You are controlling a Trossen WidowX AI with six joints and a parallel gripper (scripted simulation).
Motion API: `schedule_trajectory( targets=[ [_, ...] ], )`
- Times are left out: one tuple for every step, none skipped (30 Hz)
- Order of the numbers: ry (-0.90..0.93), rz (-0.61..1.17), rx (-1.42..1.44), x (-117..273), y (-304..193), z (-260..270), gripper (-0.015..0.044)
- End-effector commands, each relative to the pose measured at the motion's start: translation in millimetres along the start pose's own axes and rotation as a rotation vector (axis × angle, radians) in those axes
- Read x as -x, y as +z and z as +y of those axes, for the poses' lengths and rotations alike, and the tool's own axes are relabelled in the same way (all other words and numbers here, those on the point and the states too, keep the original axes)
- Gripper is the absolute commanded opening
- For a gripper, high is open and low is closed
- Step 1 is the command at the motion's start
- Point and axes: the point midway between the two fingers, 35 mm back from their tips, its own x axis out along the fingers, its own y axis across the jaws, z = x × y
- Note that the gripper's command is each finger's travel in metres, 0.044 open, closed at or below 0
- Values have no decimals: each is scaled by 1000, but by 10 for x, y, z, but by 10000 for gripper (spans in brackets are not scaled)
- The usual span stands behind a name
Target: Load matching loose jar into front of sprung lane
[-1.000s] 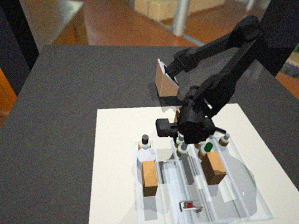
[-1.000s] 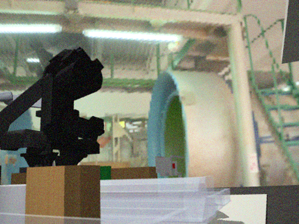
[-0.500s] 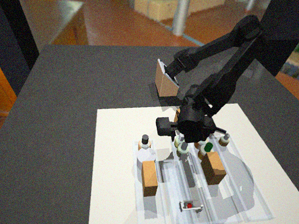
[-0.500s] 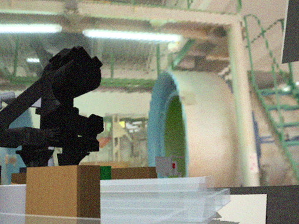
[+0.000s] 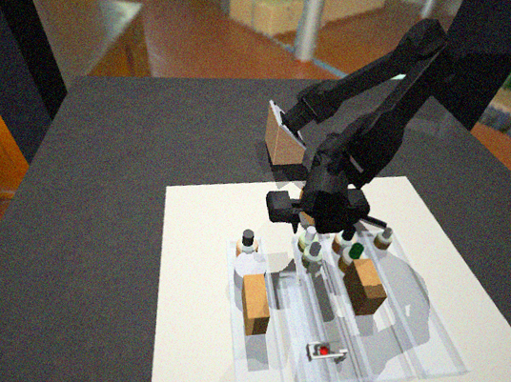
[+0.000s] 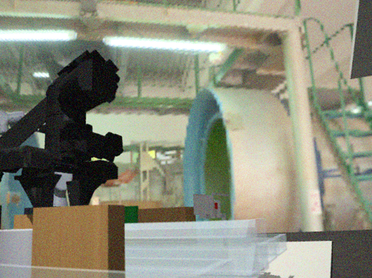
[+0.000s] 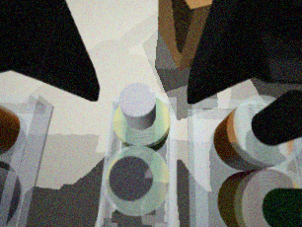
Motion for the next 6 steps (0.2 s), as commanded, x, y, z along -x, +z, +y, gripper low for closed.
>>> schedule_trajectory(
  targets=[
    [-5,-2,1,20,-122,-17,278],
    [-5,-2,1,21,-156,-18,278],
    [-6,-2,1,22,-190,-20,278],
    [-6,-2,1,22,-223,-20,278],
    [-6,-2,1,23,-257,-21,278],
    [-6,-2,1,23,-292,-22,278]
  ],
)
